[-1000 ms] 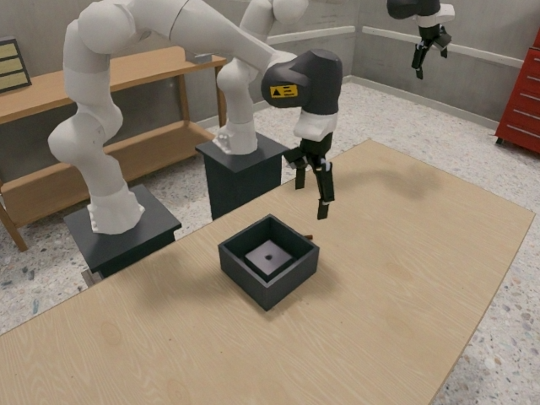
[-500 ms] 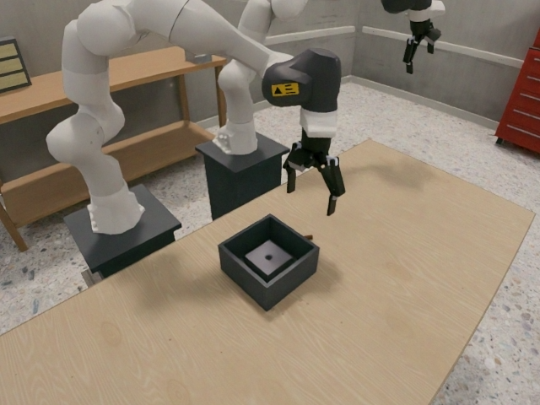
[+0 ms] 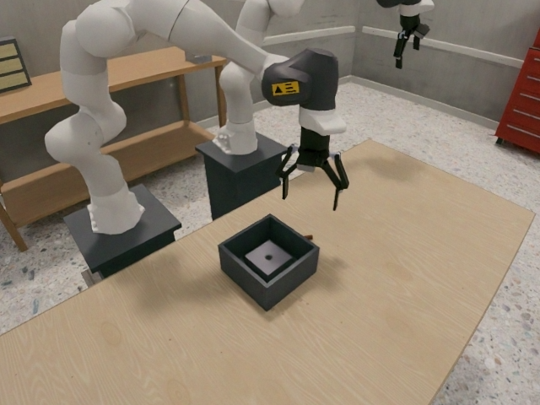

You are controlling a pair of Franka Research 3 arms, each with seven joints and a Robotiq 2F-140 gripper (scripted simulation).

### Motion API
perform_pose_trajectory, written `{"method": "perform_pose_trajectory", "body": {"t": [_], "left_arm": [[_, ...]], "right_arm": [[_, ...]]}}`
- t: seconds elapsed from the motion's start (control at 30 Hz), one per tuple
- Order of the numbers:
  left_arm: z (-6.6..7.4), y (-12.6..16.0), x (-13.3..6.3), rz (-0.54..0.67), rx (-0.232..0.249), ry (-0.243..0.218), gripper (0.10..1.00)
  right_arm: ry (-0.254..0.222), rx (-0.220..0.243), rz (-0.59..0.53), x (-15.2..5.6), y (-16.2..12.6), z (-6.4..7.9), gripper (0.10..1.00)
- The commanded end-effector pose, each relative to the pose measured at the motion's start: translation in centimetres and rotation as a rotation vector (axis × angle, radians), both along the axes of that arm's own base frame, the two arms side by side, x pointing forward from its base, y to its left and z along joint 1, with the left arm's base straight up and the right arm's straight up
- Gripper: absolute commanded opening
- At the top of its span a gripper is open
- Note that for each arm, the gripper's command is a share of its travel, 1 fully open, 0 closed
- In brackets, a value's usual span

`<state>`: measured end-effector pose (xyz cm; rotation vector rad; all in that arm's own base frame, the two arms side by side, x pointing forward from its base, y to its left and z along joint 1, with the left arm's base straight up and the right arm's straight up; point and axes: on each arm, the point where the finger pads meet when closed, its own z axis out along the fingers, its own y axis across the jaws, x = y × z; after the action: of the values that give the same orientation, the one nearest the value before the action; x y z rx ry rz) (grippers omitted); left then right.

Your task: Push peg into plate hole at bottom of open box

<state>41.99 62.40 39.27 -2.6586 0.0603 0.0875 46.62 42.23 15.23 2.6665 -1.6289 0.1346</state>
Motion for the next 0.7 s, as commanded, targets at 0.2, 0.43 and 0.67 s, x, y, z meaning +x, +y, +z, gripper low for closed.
{"method": "perform_pose_trajectory", "body": {"t": [0.2,0.43,0.67], "left_arm": [[0.0,0.6,-4.7,0.082,-0.053,-0.009,1.000],[0.0,0.9,-8.2,0.144,-0.086,-0.020,1.000],[0.1,1.1,-11.2,0.199,-0.115,-0.031,1.000]], "right_arm": [[0.009,-0.022,0.449,0.2,-0.1,0.1,1.000],[0.008,-0.040,0.643,0.2,-0.1,0.1,1.000],[0.011,-0.054,0.825,0.2,-0.1,0.1,1.000]]}}
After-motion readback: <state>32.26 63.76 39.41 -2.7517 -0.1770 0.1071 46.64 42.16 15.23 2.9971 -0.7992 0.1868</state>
